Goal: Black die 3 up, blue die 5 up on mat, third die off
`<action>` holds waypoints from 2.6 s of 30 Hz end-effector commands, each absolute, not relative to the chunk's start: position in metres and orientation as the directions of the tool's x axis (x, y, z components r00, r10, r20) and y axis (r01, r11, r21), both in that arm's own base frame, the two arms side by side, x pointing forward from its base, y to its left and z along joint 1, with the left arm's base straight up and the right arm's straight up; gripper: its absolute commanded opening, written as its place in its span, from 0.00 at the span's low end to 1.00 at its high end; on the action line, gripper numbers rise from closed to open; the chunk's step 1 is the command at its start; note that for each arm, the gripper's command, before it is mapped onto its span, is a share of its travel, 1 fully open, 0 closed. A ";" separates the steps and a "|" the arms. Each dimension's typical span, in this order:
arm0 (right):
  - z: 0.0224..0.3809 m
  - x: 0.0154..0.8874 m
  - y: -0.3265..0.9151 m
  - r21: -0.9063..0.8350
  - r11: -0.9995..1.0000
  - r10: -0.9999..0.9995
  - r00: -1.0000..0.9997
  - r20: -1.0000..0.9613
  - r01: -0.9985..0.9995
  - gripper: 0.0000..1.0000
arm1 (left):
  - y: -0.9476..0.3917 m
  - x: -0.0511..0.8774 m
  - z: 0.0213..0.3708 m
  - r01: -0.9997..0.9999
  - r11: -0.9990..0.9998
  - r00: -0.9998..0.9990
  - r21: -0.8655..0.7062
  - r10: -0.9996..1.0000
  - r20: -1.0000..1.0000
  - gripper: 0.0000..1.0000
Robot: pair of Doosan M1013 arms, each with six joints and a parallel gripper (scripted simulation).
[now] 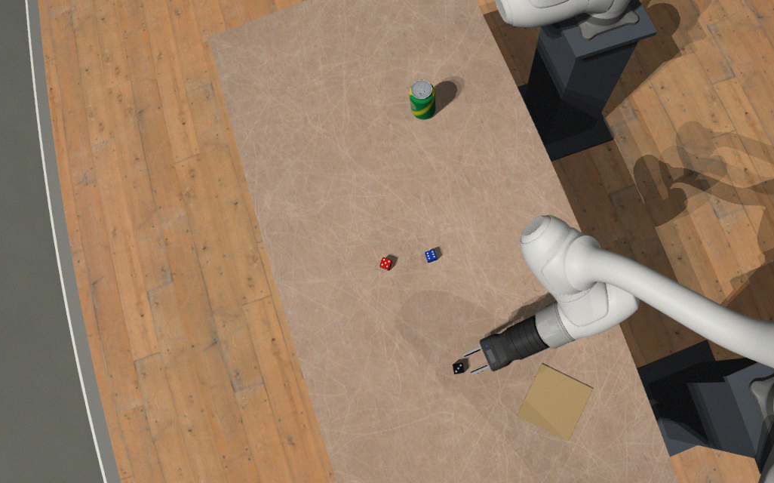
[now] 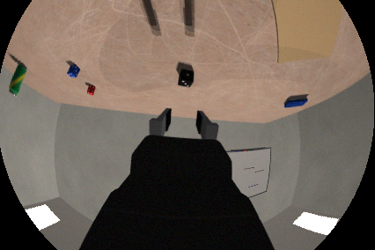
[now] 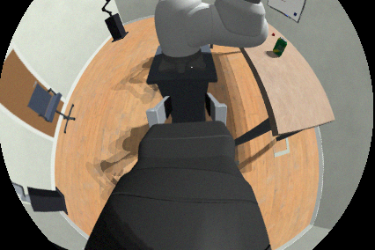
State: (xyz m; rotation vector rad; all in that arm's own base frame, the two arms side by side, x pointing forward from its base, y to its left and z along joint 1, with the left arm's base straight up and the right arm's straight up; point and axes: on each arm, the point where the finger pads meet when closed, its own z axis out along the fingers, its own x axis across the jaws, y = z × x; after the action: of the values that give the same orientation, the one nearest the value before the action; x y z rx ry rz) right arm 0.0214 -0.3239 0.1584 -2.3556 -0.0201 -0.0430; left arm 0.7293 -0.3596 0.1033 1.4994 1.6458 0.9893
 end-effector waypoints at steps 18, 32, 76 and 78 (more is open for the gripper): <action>0.159 0.022 -0.324 -0.706 -0.708 0.002 0.999 0.038 0.028 1.00 | -0.269 0.780 0.110 0.691 0.105 -0.382 0.715 0.893 0.238 0.79; 0.159 0.022 -0.324 -0.706 -0.708 0.002 0.999 0.038 0.028 1.00 | -0.278 0.772 0.104 0.910 0.204 -0.315 0.362 0.906 0.282 0.79; 0.159 0.022 -0.324 -0.706 -0.708 0.002 0.999 0.038 0.028 1.00 | -0.358 0.777 0.138 0.974 0.226 -0.226 -0.001 0.974 -0.002 1.00; 0.159 0.022 -0.324 -0.706 -0.708 0.002 0.999 0.038 0.028 1.00 | -0.361 0.776 0.137 0.951 0.308 -0.308 -0.001 0.951 -0.002 1.00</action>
State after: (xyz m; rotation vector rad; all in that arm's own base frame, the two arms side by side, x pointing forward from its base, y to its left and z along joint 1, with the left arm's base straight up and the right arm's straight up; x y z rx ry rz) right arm 0.0214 -0.3239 0.1584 -2.3556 -0.0201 -0.0430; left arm 0.7768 -0.3578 0.1367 1.9775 2.4411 -0.0060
